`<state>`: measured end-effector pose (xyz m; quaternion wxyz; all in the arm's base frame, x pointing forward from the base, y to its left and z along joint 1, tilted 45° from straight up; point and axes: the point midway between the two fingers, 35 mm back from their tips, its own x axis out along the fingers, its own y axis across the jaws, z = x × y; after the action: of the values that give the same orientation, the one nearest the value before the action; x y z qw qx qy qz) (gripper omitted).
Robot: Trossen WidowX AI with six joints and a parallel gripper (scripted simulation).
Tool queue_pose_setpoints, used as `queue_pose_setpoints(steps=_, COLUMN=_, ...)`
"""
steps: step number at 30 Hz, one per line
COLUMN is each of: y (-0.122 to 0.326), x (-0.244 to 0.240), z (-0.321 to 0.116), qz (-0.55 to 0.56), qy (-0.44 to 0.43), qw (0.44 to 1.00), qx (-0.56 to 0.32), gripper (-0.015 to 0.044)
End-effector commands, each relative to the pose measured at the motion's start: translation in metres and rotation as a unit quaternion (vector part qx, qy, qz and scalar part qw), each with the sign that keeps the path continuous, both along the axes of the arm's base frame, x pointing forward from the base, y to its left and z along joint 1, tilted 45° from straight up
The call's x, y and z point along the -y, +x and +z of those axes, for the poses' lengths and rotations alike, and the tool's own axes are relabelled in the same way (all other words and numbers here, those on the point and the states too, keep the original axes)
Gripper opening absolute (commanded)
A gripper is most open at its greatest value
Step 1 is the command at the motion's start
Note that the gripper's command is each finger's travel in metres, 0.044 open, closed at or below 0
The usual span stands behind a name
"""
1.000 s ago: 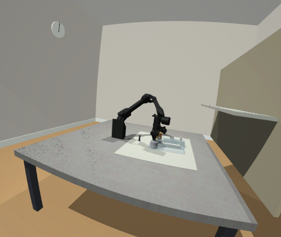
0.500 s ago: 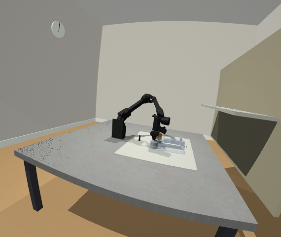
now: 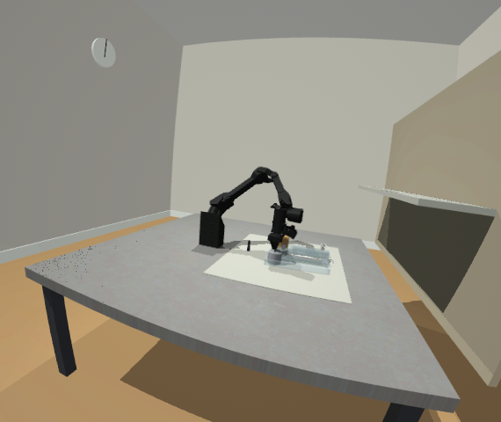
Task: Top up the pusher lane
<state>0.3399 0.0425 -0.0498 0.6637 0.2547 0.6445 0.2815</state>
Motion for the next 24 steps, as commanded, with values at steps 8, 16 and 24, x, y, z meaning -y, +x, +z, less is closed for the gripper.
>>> queue_pose_setpoints(steps=8, y=0.0014, x=-0.0018, z=0.0013, qz=0.001, qy=0.003, qw=1.000, qx=0.009, gripper=0.0000)
queue_pose_setpoints(steps=16, y=0.0000, x=-0.0018, z=0.0012, qz=0.001, qy=0.003, qw=1.000, qx=0.009, gripper=0.0000)
queue_pose_setpoints(steps=24, y=-0.0013, x=-0.0017, z=0.0011, qz=0.001, qy=0.003, qw=1.000, qx=0.009, gripper=0.0000)
